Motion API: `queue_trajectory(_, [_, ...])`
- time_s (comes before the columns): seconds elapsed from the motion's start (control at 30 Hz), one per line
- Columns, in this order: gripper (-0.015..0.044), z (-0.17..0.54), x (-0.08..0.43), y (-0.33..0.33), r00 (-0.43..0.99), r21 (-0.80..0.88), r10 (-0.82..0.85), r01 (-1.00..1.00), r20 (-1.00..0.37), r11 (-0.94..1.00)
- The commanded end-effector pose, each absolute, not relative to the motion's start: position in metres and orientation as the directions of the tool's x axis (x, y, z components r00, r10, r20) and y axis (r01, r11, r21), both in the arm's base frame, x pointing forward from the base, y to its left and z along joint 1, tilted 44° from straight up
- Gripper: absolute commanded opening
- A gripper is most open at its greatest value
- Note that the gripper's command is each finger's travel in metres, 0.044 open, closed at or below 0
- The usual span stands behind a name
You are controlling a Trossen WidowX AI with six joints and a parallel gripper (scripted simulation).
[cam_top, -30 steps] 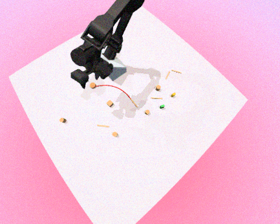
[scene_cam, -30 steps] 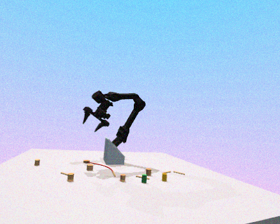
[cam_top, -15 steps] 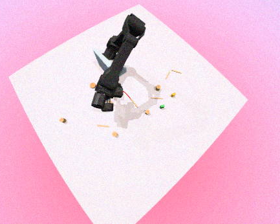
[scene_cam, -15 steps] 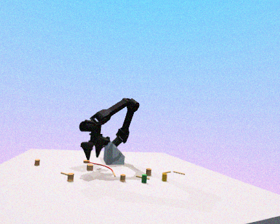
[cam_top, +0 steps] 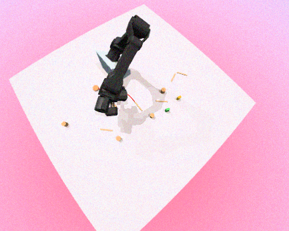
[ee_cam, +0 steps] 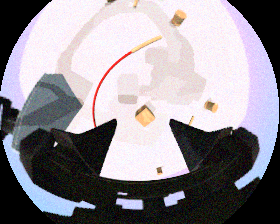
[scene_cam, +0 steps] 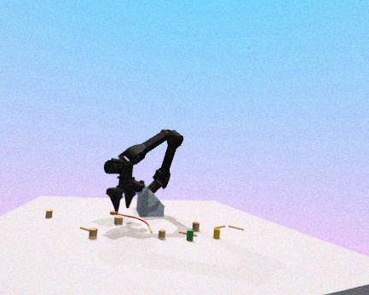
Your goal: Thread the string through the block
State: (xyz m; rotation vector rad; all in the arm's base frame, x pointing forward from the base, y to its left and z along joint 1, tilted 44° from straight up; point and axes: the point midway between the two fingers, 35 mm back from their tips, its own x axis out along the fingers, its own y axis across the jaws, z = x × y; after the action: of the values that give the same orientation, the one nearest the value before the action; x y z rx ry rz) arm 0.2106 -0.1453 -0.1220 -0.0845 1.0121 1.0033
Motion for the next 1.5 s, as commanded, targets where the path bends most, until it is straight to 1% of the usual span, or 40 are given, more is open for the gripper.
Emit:
queue_trajectory(0.0, [0.0335,-0.1219,0.2105,-0.1451,0.145,0.370,0.660,-0.731,-0.737,0.574])
queue_trajectory(0.1, [0.0256,-0.1219,0.2105,-0.1451,0.145,0.370,0.660,-0.731,-0.737,0.574])
queue_trajectory(0.13, [0.0240,-0.1219,0.2105,-0.1451,0.145,0.370,0.660,-0.731,-0.737,0.574])
queue_trajectory(0.5, [0.0240,-0.1220,0.2106,-0.1453,0.146,0.369,0.660,-0.732,-0.737,0.574])
queue_trajectory(0.8, [0.0004,-0.1220,0.2106,-0.1453,0.146,0.369,0.660,-0.732,-0.737,0.574])
queue_trajectory(1.47, [0.0000,-0.1220,0.2106,-0.1453,0.146,0.369,0.660,-0.732,-0.737,0.574])
